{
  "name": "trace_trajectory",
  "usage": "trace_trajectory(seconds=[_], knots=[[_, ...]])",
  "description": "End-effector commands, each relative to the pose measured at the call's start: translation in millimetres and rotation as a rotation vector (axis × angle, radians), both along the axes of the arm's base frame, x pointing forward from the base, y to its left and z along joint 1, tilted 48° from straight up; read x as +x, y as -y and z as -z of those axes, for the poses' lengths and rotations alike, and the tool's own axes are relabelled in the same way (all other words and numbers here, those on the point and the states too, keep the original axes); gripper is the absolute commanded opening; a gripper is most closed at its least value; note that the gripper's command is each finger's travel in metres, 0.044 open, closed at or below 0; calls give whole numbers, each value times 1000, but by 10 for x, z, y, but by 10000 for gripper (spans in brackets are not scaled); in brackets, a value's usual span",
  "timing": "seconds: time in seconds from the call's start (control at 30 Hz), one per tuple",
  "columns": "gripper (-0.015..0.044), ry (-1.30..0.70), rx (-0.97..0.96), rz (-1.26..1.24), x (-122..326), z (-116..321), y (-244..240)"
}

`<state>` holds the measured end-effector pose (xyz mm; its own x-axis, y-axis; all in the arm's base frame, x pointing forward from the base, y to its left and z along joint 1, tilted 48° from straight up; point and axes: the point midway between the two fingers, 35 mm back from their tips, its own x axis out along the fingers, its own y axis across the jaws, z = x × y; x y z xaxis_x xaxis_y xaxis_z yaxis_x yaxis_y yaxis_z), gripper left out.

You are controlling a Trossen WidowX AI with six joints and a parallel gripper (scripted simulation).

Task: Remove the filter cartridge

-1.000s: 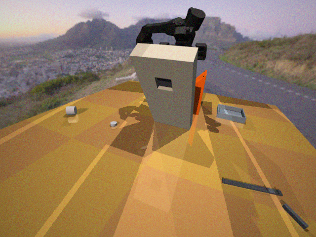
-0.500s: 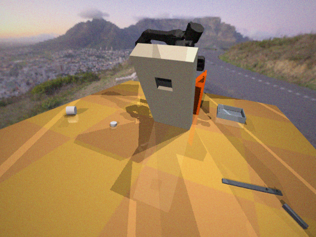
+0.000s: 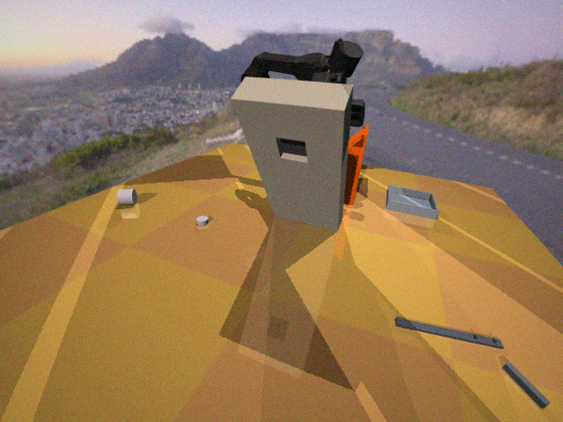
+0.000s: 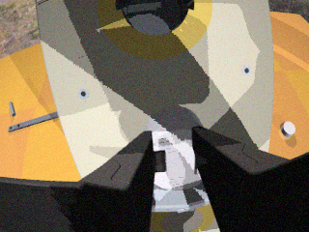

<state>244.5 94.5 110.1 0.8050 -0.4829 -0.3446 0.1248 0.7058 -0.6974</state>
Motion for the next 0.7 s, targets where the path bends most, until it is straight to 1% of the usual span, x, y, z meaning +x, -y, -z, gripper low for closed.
trace_trajectory(seconds=[0.0,0.23,0.37,0.47,0.67], knots=[[99,14,9,1,-19,-1,23],[99,16,11,1,313,-426,-396],[99,17,11,1,346,-471,-437],[177,17,16,1,352,-548,-530],[335,24,32,2,327,-894,-902]])
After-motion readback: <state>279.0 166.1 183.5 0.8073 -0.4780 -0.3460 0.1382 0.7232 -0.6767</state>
